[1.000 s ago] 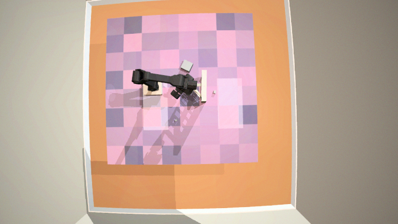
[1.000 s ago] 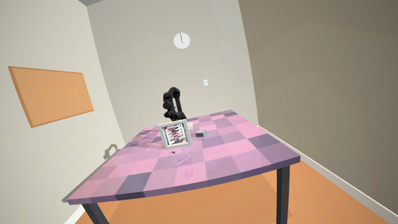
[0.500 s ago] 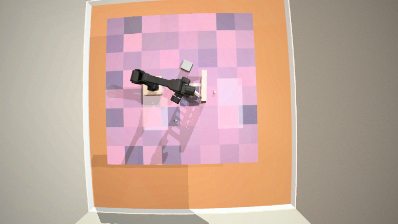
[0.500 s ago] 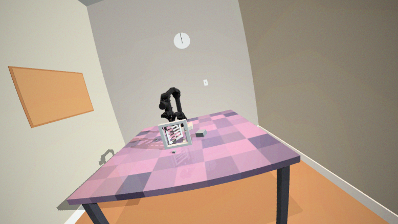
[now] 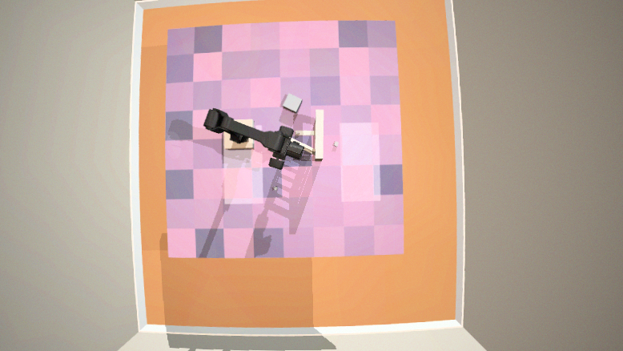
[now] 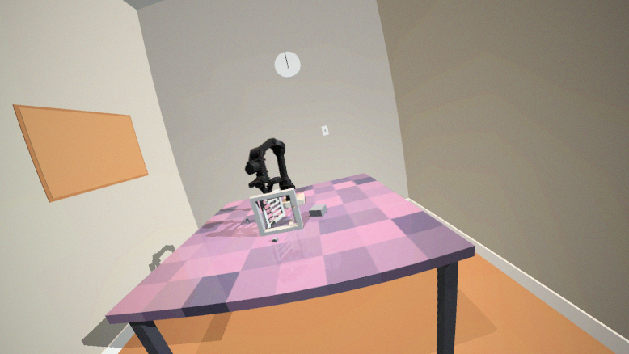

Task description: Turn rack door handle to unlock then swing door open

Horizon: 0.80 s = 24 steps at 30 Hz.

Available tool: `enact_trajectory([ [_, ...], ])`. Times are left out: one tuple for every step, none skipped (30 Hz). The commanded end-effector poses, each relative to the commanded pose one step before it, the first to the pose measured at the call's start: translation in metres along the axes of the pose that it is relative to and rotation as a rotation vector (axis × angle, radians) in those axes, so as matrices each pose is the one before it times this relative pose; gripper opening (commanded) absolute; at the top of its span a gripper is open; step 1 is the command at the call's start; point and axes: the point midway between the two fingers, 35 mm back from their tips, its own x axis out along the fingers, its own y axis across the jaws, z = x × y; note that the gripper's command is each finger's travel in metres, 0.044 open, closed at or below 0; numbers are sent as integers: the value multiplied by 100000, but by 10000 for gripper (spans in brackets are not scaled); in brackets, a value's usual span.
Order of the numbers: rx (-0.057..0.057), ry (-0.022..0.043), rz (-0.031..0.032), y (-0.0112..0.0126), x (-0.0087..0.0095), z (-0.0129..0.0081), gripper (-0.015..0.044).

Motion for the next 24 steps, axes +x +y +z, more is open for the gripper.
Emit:
enact_trajectory([
  [-7554,-315,233,-624,-20,224,21],
  [-1296,-1,-16,-189,0,25,21],
  [-1261,-8,-20,-188,0,32,21],
  [-1274,-8,-21,-191,0,29,21],
  [-1286,-2,-17,-189,0,25,21],
  [-1413,0,-15,-202,-1,35,21],
  [-1433,1,-15,-206,-1,31,21],
  [-1433,1,-15,-208,-1,26,21],
  [-1396,0,-15,-201,-1,34,21],
  [-1396,0,-15,-202,-1,30,21],
  [-1396,0,-15,-203,-1,25,21],
  [-1383,-1,-15,-199,-1,34,21],
  [-1388,0,-15,-201,-1,30,21],
  [-1388,0,-15,-203,-1,26,21],
  [-1375,-1,-15,-198,-2,34,21],
  [-1385,-1,-15,-201,-1,30,21],
  [-1385,0,-15,-202,-1,26,21],
  [-1363,-3,-17,-198,-2,34,21],
  [-1384,0,-15,-201,-1,30,21],
  [-1384,0,-15,-202,-1,26,21],
  [-1532,-1,-16,-221,-2,38,21],
  [-1557,-1,-16,-226,-1,34,21],
  [-1557,0,-16,-228,-1,28,21],
  [-1448,-1,-15,-212,-2,31,21],
])
